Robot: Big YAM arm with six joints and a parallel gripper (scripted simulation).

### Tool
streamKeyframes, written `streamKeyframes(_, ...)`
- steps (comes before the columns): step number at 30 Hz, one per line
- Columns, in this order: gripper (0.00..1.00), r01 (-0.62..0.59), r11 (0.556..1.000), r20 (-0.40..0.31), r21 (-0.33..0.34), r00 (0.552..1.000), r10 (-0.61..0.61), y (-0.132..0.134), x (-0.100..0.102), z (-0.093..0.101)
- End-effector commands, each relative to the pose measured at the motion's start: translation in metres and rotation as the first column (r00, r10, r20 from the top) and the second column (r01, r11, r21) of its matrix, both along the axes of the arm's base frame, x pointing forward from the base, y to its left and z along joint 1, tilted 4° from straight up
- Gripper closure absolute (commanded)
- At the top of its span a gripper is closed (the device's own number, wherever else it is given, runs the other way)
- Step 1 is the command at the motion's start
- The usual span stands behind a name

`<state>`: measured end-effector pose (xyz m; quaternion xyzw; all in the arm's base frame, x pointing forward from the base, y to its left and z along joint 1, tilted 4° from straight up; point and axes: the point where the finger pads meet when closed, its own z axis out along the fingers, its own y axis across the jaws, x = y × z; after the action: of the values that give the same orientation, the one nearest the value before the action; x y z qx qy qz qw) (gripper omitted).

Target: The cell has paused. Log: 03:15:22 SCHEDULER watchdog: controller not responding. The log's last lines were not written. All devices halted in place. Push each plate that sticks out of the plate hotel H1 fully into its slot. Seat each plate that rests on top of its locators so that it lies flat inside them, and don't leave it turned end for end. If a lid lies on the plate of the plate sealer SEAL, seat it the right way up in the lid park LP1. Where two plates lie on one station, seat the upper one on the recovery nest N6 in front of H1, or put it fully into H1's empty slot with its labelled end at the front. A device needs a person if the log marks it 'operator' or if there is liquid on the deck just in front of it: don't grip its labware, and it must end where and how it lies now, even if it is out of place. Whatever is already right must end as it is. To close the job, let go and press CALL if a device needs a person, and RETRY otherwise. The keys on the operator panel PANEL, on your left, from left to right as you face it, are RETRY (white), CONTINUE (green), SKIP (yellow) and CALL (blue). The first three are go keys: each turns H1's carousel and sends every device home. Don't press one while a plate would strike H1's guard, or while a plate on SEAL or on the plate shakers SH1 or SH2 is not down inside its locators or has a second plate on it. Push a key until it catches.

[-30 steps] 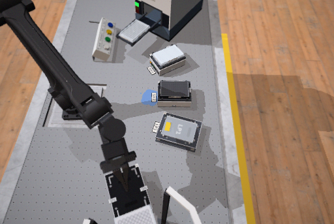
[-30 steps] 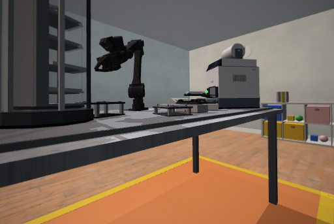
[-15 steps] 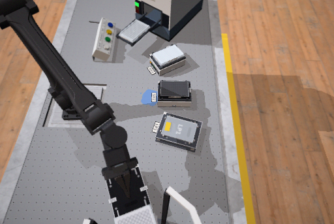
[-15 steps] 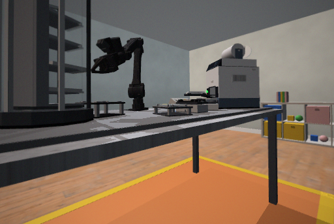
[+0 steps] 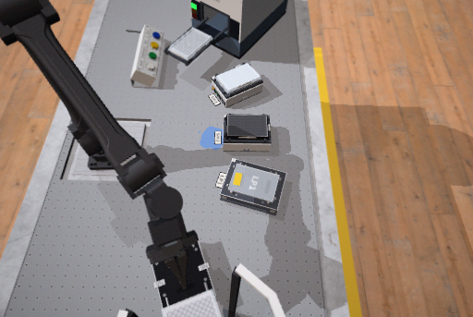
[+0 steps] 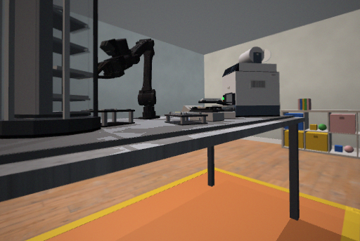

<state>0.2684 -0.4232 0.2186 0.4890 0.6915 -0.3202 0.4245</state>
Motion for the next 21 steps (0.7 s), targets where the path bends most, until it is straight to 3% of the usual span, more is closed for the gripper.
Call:
streamKeyframes(1, 1.0, 0.005, 0.999, 0.021, -0.04, 1.0, -0.004, -0.022, 0.009, 0.025)
streamKeyframes(19, 1.0, 0.007, 0.999, 0.024, -0.044, 1.0, -0.006, -0.041, 0.015, 0.027)
streamKeyframes(21, 1.0, 0.004, 1.0, 0.01, -0.025, 1.0, -0.004, -0.036, 0.012, 0.015)
